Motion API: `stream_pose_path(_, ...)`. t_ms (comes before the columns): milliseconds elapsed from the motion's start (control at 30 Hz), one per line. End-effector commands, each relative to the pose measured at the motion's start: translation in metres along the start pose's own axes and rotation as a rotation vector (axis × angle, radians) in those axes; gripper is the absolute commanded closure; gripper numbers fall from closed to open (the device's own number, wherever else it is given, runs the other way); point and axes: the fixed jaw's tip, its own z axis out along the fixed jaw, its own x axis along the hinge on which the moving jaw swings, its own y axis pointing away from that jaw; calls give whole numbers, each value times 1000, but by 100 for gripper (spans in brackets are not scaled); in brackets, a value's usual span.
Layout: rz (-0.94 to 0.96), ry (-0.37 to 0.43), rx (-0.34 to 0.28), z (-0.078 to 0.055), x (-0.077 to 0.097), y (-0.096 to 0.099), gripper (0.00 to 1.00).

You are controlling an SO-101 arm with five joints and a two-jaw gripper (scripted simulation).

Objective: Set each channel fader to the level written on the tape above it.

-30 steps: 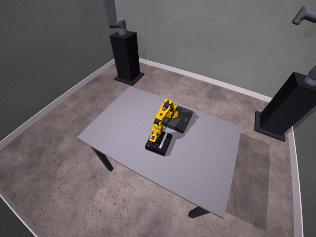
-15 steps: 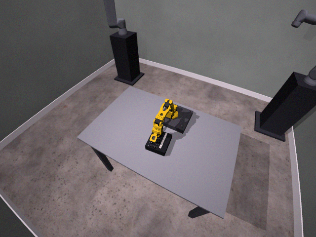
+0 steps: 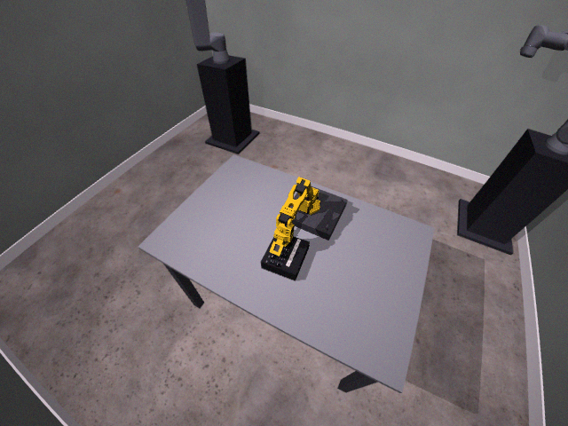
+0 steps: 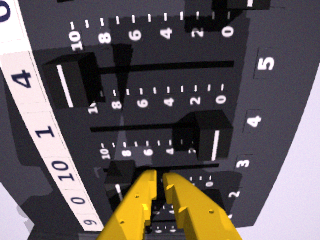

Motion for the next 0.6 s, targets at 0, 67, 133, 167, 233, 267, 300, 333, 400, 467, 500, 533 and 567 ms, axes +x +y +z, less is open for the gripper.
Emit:
stream_pose_path(0, -39, 21, -10, 5, 3, 14, 100)
stream_pose_path(67, -39, 21, -10, 5, 3, 14, 100)
stream_pose_path(133, -39, 21, -10, 5, 3, 14, 100)
stream_pose_path(167, -39, 21, -10, 5, 3, 14, 100)
stream_pose_path(233, -39, 21, -10, 6, 4, 15, 100)
stream_pose_path(267, -39, 21, -10, 6, 4, 15, 100)
stream_pose_path(300, -39, 21, -10, 6, 4, 15, 100)
stream_pose_path(333, -39, 21, -10, 6, 4, 16, 100)
stream_pose_path(400, -39, 21, -10, 6, 4, 16, 100)
stream_pose_path(467, -39, 21, -10, 6, 4, 17, 100)
stream_pose_path(500, -39, 21, -10, 6, 4, 17, 100)
stream_pose_path(533, -39, 21, -10, 6, 4, 17, 100)
stream_pose_path(567, -39, 21, -10, 6, 4, 17, 100)
